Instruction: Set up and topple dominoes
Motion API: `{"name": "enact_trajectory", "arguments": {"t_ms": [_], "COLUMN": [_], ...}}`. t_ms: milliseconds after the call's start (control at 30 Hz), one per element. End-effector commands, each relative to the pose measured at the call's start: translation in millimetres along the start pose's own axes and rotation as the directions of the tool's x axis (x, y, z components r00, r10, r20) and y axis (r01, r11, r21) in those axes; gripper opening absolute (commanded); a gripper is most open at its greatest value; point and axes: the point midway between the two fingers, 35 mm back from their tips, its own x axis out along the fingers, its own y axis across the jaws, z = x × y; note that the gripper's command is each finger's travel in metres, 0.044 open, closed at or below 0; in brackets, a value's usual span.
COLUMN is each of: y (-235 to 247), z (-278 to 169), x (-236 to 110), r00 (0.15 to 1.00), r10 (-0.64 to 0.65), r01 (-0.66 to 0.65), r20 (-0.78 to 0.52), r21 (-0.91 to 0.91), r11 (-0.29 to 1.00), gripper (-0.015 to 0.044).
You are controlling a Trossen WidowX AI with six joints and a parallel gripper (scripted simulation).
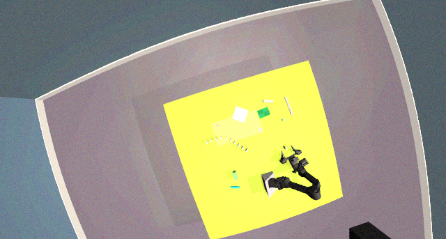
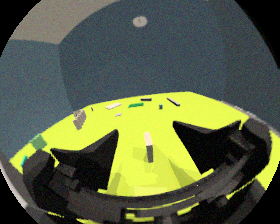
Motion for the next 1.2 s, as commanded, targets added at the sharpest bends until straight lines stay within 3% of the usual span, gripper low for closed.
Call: {"name": "enact_trajectory", "arguments": {"t_ms": [0,300,500,667,867,967,1167], "y": [-0.9,-0.2,0.6,12.8,39.3,41.2,47.9], "z": [27.1,36.6,38.0,47.8,68.9,81.3,70.8], "x": [-2.8,1.5,40.1,75.4,108.0,118.0,105.0], "r00": [1.000,1.000,0.972,0.902,0.769,0.783,0.670], "r10": [-0.003,0.021,0.196,0.356,0.502,0.482,0.484], "r01": [0.003,-0.021,-0.136,-0.145,-0.024,-0.086,0.203], "r20": [-0.002,-0.018,-0.132,-0.245,-0.396,-0.393,-0.562], "r21": [-0.008,0.045,0.368,0.605,0.766,0.699,0.767], "r11": [1.000,0.999,0.920,0.783,0.642,0.710,0.609], "gripper": [0.0440,0.0440,0.0440,0.0440,0.0440,0.0440,0.0440]}}
